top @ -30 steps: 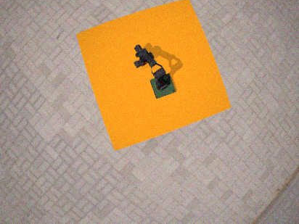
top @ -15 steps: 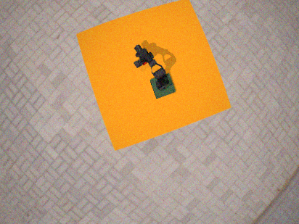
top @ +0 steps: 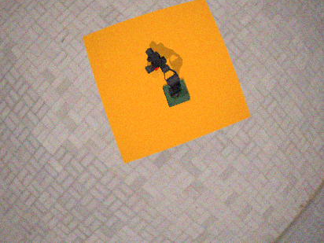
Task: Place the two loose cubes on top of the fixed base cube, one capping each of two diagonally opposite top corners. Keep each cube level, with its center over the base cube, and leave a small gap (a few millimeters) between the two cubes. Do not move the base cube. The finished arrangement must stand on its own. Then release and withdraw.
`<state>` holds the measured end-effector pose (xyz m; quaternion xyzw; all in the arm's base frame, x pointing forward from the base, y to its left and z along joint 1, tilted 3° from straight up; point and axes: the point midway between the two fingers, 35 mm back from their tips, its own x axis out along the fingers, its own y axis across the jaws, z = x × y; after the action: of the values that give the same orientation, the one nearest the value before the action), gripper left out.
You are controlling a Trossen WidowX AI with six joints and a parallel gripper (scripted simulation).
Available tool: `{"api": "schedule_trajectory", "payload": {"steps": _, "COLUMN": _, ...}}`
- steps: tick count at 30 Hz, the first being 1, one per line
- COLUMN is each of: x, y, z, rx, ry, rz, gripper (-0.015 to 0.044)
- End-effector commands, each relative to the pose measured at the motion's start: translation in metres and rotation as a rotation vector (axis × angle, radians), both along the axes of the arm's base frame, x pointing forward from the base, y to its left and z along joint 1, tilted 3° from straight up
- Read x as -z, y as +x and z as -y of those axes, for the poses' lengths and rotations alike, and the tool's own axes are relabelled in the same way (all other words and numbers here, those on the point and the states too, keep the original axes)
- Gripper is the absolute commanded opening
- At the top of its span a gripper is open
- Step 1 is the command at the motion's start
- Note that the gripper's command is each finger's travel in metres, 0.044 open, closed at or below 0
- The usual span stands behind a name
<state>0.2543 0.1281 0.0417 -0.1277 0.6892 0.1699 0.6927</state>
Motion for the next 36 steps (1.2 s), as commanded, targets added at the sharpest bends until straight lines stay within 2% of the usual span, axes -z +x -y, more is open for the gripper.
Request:
{"api": "schedule_trajectory", "payload": {"steps": 1, "x": -0.008, "y": 0.002, "z": -0.001, "rx": -0.002, "ry": 0.007, "rz": 0.014, "gripper": 0.0205}}
{"api": "schedule_trajectory", "payload": {"steps": 36, "x": -0.039, "y": 0.002, "z": 0.001, "rx": -0.002, "ry": 0.007, "rz": 0.015, "gripper": 0.0205}}
